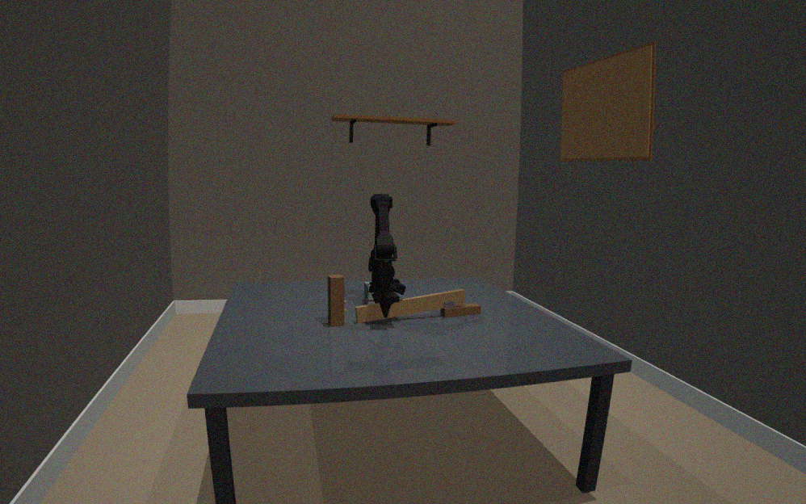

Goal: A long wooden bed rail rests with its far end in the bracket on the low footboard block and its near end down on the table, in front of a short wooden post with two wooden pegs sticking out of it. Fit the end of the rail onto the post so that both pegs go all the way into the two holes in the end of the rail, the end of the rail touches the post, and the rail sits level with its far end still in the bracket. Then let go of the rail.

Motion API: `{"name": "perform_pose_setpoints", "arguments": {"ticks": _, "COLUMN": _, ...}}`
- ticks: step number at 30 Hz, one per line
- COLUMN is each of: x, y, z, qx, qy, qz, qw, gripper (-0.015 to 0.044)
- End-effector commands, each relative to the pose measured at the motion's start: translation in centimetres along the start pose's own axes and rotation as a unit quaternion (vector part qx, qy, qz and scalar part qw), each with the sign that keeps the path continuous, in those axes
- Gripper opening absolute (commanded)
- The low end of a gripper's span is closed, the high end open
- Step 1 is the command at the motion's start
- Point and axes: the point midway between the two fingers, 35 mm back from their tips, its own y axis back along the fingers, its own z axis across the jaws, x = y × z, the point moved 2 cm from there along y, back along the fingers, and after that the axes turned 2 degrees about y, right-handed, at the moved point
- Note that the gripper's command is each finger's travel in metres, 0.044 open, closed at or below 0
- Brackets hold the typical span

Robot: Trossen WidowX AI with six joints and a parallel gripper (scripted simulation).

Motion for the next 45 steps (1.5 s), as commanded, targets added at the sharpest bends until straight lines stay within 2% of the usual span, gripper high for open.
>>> {"name": "perform_pose_setpoints", "arguments": {"ticks": 1, "x": -0.1, "y": -0.1, "z": 0.0, "qx": 0.001, "qy": -0.003, "qz": -0.002, "qw": 1.000, "gripper": 0.0151}}
{"name": "perform_pose_setpoints", "arguments": {"ticks": 5, "x": -0.1, "y": -0.1, "z": 0.0, "qx": 0.001, "qy": -0.003, "qz": -0.002, "qw": 1.000, "gripper": 0.0046}}
{"name": "perform_pose_setpoints", "arguments": {"ticks": 12, "x": -0.1, "y": -0.1, "z": 0.0, "qx": 0.001, "qy": -0.003, "qz": -0.002, "qw": 1.000, "gripper": 0.0000}}
{"name": "perform_pose_setpoints", "arguments": {"ticks": 45, "x": 0.0, "y": 1.0, "z": -0.1, "qx": 0.001, "qy": -0.003, "qz": -0.002, "qw": 1.000, "gripper": 0.0000}}
